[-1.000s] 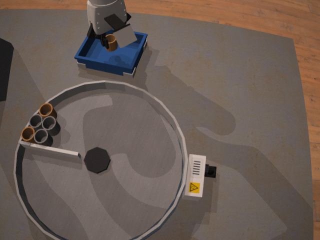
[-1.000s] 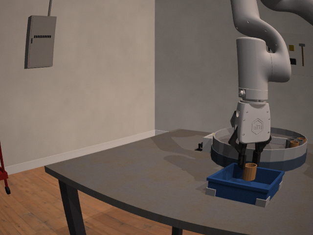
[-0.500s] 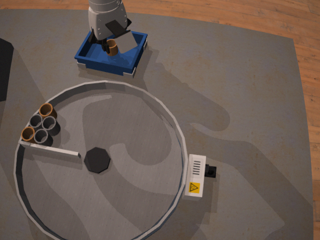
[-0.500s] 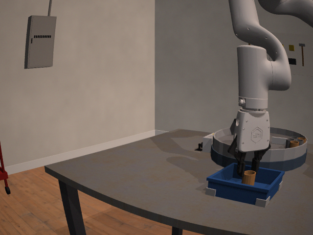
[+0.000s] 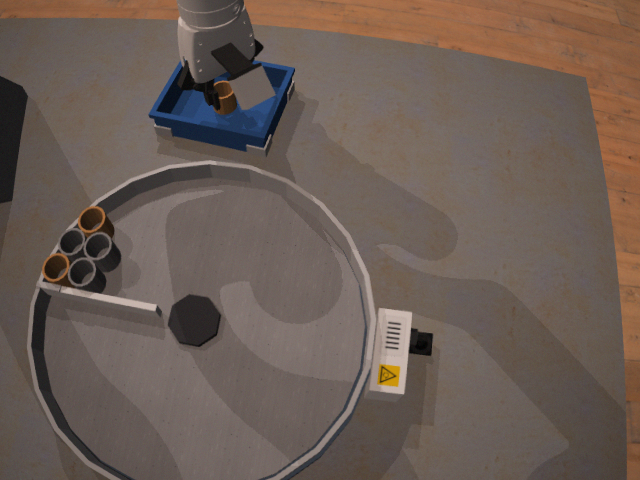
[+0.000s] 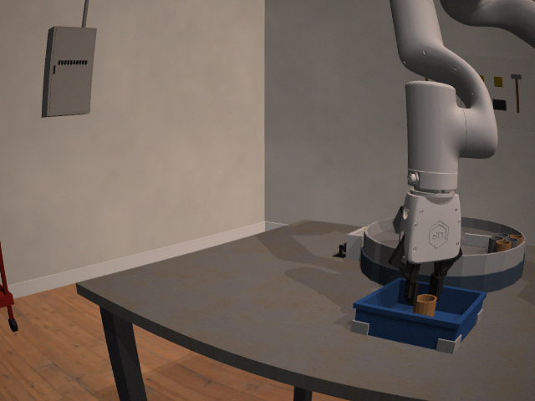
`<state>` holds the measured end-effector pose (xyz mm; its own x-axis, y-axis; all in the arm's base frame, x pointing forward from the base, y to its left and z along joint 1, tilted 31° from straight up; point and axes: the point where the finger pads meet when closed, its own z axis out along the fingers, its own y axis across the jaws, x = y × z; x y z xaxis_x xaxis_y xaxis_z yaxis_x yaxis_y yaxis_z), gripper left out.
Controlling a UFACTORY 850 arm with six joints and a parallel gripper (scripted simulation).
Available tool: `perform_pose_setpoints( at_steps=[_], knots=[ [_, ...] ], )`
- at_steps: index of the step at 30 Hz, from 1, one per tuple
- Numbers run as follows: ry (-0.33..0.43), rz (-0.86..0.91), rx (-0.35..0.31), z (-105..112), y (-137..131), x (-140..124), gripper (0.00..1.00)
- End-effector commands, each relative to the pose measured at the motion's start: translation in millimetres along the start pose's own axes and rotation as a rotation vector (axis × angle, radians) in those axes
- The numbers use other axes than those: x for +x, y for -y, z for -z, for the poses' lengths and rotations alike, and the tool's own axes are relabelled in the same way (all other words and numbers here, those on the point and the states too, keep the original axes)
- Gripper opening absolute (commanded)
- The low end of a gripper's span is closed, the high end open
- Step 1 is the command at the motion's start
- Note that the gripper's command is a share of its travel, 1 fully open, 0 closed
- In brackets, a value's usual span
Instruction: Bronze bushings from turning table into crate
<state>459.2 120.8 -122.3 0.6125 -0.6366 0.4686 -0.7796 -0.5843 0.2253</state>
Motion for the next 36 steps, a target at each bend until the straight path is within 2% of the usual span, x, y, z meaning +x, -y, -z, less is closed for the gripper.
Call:
perform_pose_setpoints(
  at_steps=[1,36],
  knots=[
    [0.000,0.000,0.001,0.6,0.8,0.2,0.00],
    [0.000,0.000,0.001,-5.2,0.8,0.2,0.00]
  ],
)
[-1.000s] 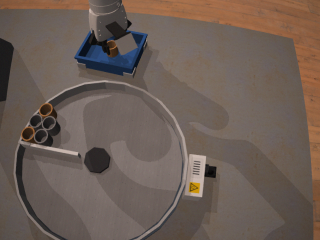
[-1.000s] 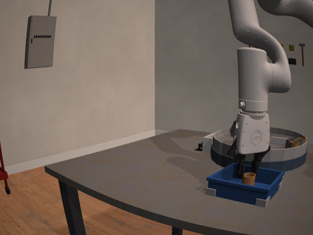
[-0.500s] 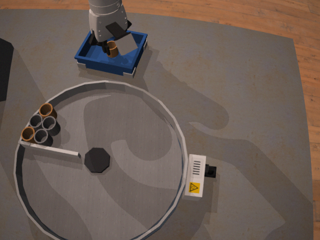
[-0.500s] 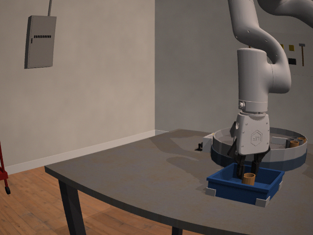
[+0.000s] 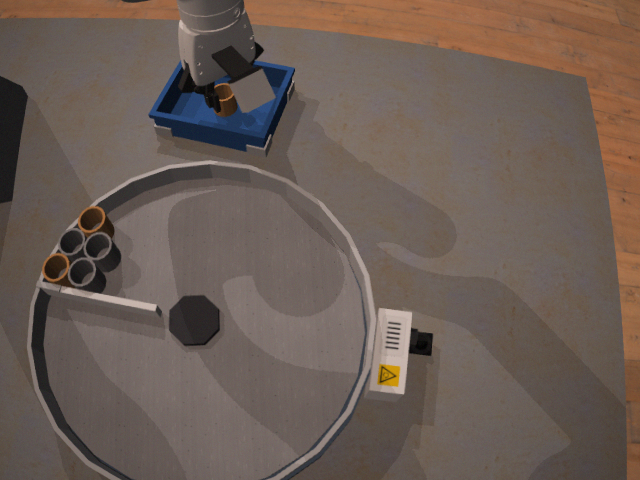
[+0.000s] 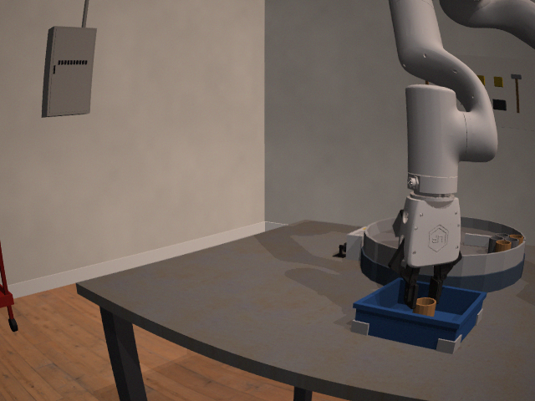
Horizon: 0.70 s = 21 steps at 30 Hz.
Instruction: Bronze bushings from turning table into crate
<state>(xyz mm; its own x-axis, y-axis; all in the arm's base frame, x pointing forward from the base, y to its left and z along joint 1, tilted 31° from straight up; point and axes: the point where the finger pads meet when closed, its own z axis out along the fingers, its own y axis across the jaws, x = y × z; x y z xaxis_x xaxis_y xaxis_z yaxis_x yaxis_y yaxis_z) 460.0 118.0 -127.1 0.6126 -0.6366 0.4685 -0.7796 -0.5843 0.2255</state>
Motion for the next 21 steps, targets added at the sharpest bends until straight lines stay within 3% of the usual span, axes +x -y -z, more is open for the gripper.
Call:
perform_pose_setpoints(
  at_steps=[1,15,16,21],
  knots=[
    [0.000,0.000,0.002,0.3,0.8,0.2,0.00],
    [0.000,0.000,0.002,0.3,0.8,0.2,0.00],
    [0.000,0.000,0.002,0.3,0.8,0.2,0.48],
    [0.000,0.000,0.002,0.3,0.8,0.2,0.48]
  ],
)
